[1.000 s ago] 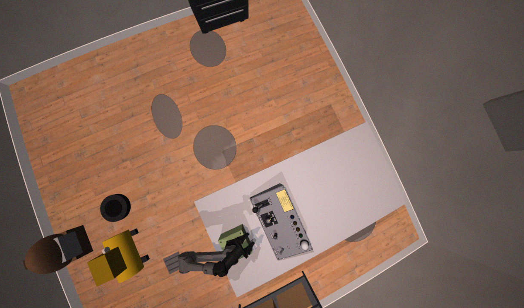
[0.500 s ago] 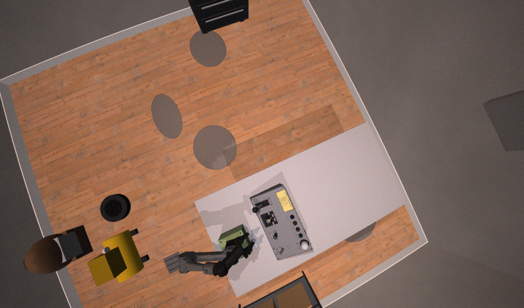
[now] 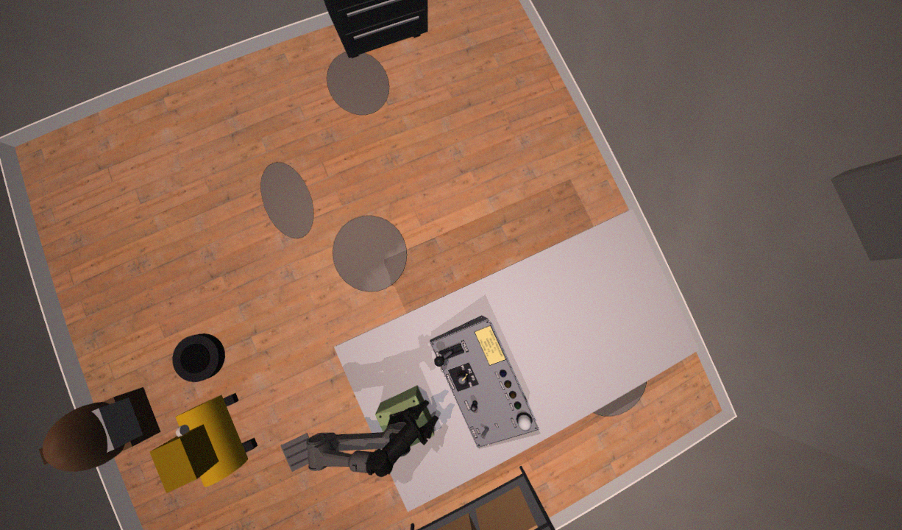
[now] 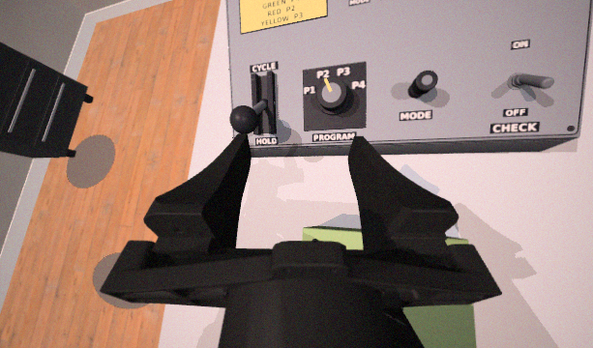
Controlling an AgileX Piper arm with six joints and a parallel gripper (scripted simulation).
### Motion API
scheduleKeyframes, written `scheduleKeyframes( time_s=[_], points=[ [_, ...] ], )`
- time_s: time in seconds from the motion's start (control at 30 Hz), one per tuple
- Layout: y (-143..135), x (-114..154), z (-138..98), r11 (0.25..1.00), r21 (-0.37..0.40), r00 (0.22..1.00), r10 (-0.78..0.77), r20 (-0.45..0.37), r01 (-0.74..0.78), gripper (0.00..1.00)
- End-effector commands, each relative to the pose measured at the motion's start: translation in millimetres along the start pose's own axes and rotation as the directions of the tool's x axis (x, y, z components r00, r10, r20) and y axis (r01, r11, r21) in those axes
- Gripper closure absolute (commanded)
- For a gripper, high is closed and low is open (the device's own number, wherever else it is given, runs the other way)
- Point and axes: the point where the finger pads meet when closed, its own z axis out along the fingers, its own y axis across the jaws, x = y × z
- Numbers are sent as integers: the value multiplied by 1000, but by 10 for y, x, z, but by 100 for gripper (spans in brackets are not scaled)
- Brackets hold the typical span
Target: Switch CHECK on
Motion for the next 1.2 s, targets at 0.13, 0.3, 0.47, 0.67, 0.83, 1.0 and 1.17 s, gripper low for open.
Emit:
scheduleKeyframes(
  time_s=[0.13,0.3,0.47,0.67,0.83,1.0,1.17],
  points=[
    [1,-1,0,1000,0,1000,0,0,0,0],
    [1,-1,0,1000,0,1000,0,0,0,0],
    [1,-1,0,1000,0,1000,0,0,0,0],
    [1,-1,0,1000,0,1000,0,0,0,0],
    [0,0,0,1000,0,1000,0,0,0,0],
    [-16,22,-12,1000,6,1000,-12,-13,12,0],
    [-172,136,-111,993,54,991,-98,-93,103,0]
  ],
)
